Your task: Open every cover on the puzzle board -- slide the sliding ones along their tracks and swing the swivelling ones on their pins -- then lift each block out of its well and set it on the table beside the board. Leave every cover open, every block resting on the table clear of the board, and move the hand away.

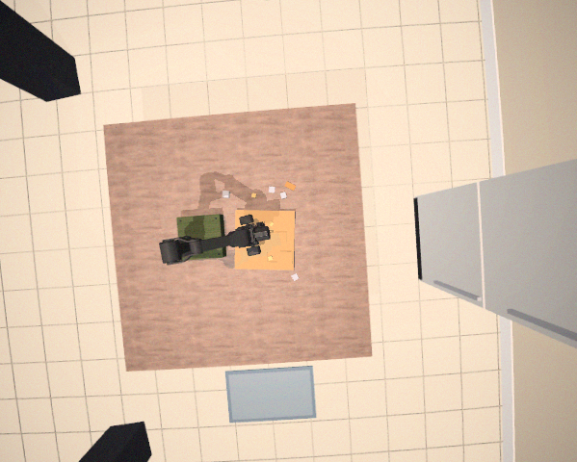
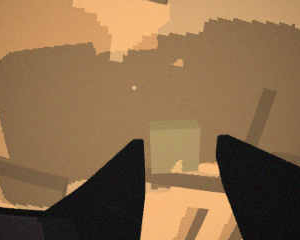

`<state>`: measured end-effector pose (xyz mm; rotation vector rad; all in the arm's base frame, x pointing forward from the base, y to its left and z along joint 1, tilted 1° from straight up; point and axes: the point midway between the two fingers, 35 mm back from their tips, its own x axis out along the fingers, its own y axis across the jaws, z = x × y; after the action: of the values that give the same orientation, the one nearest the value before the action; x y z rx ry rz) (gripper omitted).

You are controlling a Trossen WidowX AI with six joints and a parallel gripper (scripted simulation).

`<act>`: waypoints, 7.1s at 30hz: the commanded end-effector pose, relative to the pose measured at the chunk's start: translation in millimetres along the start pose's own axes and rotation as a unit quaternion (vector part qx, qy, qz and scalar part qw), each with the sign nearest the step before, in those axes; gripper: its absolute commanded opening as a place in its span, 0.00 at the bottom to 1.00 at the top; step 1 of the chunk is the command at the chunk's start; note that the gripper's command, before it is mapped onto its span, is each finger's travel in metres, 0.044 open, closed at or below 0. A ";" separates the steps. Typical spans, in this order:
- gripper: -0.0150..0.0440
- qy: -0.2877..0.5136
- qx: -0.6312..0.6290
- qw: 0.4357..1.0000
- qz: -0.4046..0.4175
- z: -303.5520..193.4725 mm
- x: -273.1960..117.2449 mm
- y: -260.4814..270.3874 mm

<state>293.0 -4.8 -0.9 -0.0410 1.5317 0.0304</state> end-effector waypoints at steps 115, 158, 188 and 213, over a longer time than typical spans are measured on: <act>0.45 0.000 0.000 1.000 0.000 -0.2 0.2 0.0; 0.39 0.000 0.000 1.000 0.000 -0.2 0.2 0.0; 0.39 0.000 0.000 1.000 0.000 -0.2 0.2 0.0; 0.39 0.000 0.000 1.000 0.000 -0.2 0.2 0.0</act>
<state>293.1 -3.9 -1.0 -0.0369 1.5305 0.0359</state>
